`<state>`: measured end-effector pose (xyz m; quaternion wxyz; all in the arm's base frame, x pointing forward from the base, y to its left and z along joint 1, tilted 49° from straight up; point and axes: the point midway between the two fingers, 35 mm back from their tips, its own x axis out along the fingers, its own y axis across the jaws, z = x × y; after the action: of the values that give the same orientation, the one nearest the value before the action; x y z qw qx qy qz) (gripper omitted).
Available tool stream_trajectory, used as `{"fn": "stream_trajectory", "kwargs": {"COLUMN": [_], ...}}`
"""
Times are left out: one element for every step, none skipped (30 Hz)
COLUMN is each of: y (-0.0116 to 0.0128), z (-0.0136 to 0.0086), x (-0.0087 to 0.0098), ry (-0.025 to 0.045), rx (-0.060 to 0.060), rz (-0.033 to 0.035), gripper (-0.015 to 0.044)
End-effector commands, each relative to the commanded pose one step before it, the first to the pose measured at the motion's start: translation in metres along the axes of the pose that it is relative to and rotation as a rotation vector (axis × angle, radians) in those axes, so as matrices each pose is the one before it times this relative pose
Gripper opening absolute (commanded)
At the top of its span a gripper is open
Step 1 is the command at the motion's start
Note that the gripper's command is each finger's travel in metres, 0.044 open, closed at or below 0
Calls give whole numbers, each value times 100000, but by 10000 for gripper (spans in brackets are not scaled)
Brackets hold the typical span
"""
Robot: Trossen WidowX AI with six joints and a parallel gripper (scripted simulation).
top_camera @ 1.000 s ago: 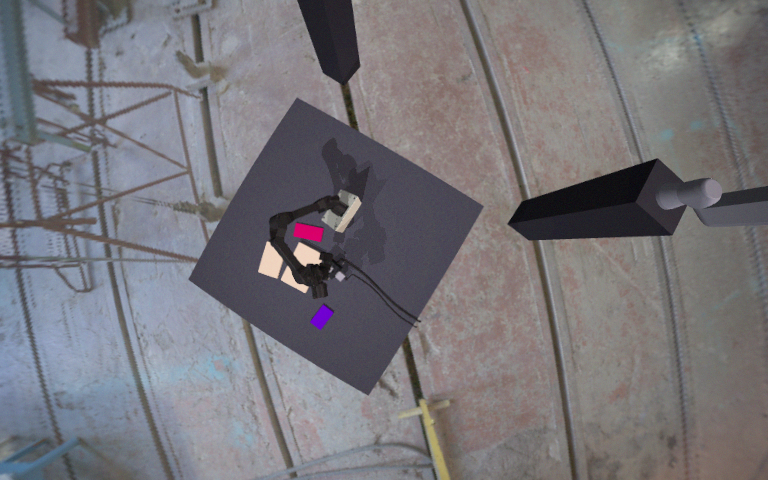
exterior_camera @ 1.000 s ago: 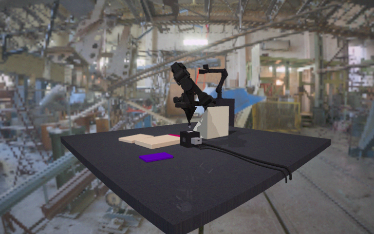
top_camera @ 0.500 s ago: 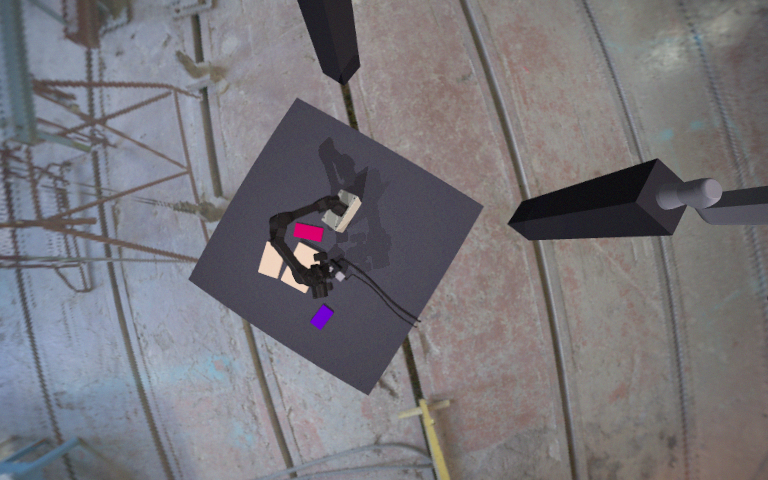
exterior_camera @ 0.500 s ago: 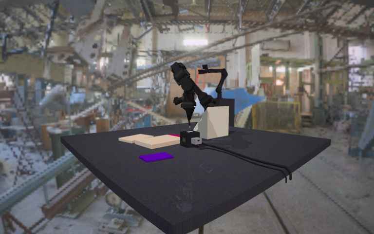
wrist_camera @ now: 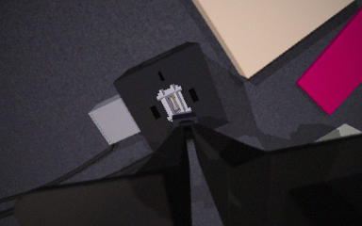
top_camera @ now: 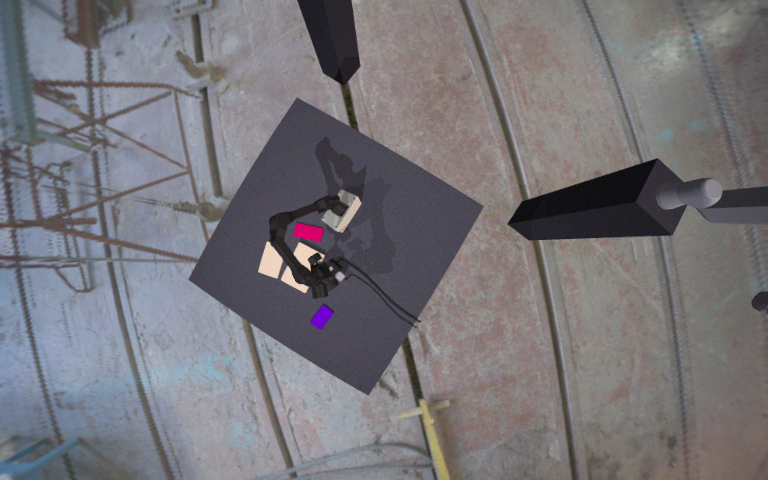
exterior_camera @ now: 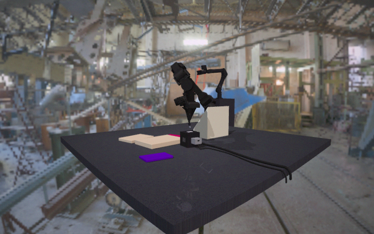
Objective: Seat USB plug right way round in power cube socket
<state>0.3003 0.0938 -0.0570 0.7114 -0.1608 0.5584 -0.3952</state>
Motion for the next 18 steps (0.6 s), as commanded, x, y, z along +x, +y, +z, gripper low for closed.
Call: {"fn": "stream_trajectory", "kwargs": {"y": [-25, 0, 0, 0, 0, 0, 0, 0, 0, 0, 0, 0, 0, 0, 0, 0, 0, 0], "z": [-20, 0, 0, 0, 0, 0, 0, 0, 0, 0, 0, 0, 0, 0, 0, 0, 0, 0], "x": [75, 0, 0, 0, 0, 0, 0, 0, 0, 0, 0, 0, 0, 0, 0, 0, 0, 0], "ry": [138, 0, 0, 0, 0, 0, 0, 0, 0, 0, 0, 0, 0, 0, 0, 0, 0, 0], "rx": [-9864, -2618, -2618, -2618, -2618, -2618, -2618, -2618, -2618, -2618, -2618, -2618, -2618, -2618, -2618, -2618, -2618, -2618], "rz": [-51, 0, 0, 0, 0, 0, 0, 0, 0, 0, 0, 0, 0, 0, 0, 0, 0, 0], "gripper": [0, 0, 0, 0, 0, 0, 0, 0, 0, 0, 0, 0, 0, 0, 0, 0, 0, 0]}}
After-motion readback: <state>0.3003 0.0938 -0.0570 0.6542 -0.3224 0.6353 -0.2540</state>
